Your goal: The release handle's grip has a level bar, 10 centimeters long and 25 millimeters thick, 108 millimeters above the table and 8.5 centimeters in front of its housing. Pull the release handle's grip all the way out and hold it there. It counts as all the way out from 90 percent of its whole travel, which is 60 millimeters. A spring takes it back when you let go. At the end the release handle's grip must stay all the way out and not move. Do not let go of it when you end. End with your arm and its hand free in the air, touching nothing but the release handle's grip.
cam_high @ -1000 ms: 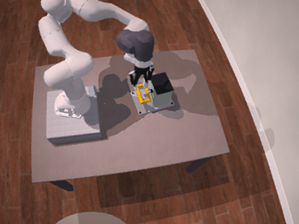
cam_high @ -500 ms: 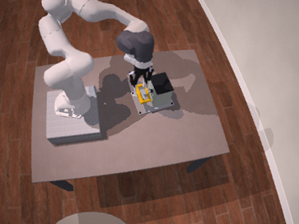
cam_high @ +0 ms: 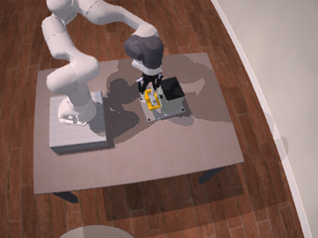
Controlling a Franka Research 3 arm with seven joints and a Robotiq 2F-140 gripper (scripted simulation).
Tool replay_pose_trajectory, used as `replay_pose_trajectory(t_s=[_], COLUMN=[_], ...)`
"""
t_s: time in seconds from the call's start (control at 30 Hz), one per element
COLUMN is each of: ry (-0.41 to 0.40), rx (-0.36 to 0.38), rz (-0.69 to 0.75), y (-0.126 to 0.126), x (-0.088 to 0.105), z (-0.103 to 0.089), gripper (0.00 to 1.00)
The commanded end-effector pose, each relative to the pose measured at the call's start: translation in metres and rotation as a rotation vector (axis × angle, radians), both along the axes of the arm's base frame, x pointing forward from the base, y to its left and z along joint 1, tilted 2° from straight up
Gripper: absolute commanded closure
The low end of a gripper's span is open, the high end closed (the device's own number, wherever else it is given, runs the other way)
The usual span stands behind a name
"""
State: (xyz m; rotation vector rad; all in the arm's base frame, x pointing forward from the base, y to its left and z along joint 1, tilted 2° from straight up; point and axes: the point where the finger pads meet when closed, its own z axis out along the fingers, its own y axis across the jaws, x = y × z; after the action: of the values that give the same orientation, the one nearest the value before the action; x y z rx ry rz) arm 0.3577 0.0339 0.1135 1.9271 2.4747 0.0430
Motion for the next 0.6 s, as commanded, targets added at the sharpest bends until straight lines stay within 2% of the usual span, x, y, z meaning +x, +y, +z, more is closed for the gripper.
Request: replay_pose_trajectory(t_s=[0.0,0.57], ry=[-0.008,-0.008], rx=[-0.001,-0.001], rz=[0.005,0.005], y=[-0.001,-0.001], x=[0.003,0.003], z=[-0.005,-0.021], gripper=[0.69,0.69])
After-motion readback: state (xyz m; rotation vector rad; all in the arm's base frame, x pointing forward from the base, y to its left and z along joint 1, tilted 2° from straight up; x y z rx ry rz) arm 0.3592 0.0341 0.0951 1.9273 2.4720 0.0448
